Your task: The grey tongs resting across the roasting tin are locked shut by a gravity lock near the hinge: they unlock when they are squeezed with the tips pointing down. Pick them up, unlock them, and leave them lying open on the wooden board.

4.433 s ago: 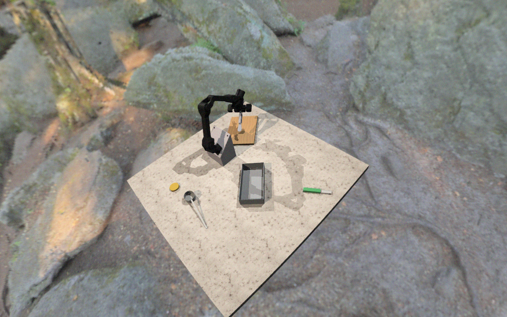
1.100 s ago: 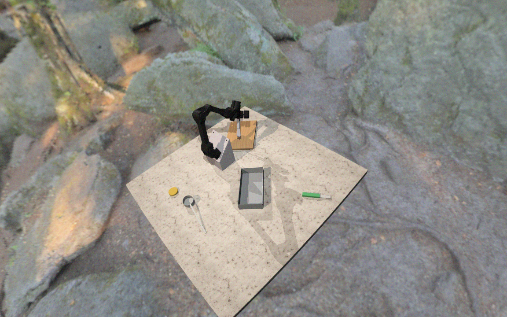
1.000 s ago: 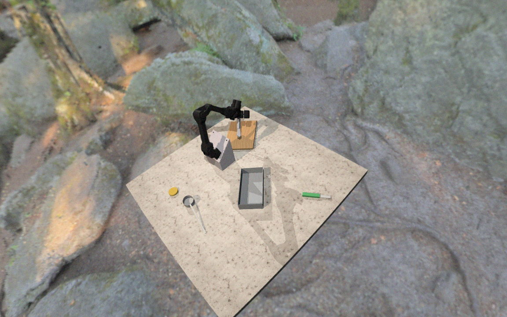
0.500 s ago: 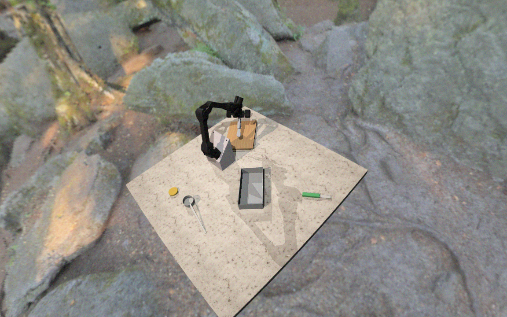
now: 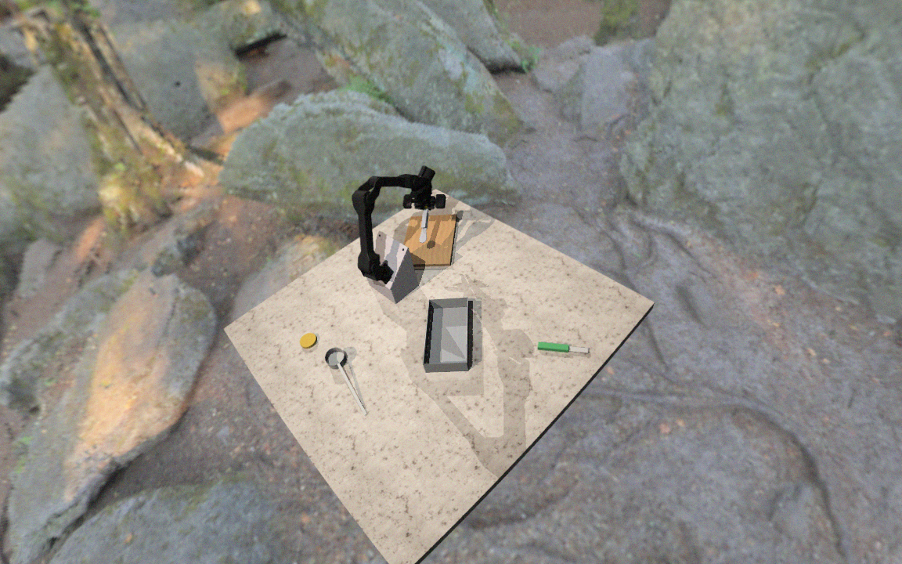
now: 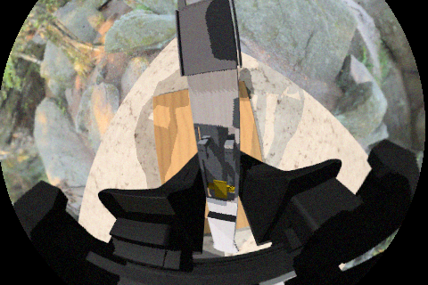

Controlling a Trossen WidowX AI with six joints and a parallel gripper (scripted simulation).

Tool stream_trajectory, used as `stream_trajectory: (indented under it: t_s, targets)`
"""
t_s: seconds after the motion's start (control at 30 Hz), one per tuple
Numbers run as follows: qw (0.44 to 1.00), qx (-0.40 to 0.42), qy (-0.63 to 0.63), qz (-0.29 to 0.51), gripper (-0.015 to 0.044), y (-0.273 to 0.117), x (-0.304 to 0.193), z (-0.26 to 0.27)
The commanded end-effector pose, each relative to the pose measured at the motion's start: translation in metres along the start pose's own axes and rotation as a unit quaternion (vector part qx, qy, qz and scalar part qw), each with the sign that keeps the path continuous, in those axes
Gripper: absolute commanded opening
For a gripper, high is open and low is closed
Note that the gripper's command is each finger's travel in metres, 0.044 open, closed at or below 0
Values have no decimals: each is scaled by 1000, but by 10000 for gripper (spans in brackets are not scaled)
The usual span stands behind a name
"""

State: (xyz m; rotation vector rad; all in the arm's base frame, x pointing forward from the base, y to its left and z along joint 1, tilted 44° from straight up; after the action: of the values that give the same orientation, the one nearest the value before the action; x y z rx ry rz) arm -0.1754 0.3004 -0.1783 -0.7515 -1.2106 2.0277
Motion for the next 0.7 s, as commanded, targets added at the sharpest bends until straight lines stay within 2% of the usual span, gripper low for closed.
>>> stream_trajectory:
  t_s: [0.0,0.67]
  targets:
    - [1000,-5,-6,20,-150,-2,5,0]
    - [987,-12,-20,162,-150,-2,-1,11]
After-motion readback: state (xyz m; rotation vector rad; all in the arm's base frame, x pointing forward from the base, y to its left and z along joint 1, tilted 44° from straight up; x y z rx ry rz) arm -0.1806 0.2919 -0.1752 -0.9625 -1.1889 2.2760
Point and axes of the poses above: the point midway between the two fingers, 35 mm back from their tips, its own y axis out along the fingers, its own z axis across the jaws, x = y × z, the point moved 2 cm from there along -y, back along the fingers, and after that the axes turned 2 degrees about y, right-handed, at the moved point
